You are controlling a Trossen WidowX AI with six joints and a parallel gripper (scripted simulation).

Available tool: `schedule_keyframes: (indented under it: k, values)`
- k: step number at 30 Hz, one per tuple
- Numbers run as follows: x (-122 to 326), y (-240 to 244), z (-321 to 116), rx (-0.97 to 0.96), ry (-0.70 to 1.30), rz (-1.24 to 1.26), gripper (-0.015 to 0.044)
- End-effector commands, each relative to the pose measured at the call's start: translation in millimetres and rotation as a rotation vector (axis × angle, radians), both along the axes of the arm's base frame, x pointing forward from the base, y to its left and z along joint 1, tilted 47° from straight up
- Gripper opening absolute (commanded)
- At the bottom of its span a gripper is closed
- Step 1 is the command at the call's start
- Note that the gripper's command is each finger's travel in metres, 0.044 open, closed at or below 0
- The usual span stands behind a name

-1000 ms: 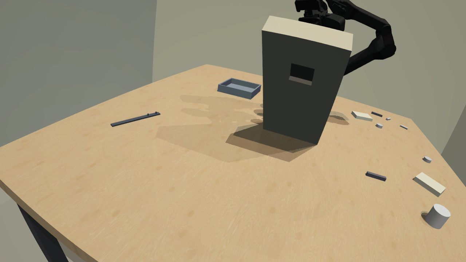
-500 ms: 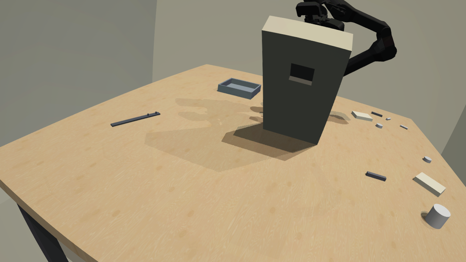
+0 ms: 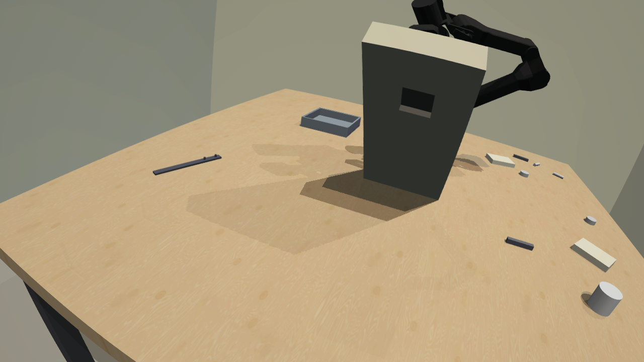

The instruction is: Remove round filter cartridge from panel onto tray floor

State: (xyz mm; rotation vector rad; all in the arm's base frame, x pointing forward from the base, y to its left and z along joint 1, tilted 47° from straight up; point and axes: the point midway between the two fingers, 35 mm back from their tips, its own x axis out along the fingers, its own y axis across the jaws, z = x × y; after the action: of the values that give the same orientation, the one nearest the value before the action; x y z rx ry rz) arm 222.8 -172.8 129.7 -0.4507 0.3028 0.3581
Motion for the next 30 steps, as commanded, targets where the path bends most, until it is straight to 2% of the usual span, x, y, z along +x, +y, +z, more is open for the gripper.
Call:
schedule_keyframes:
  k: [1,4,17,25,28,30]
  values:
    - [0,0,0,0.000,0.000,0.000,0.0026]
    - [0,0,0,0.000,0.000,0.000,0.0089]
    - [-1,3,-1,-0.011,-0.012,0.003,0.0089]
    - [22,-47,43,-0.011,-0.012,0.003,0.0089]
    - [24,-51,47,-0.011,-0.012,0.003,0.0089]
    - [23,-55,50,-0.013,-0.011,0.003,0.0142]
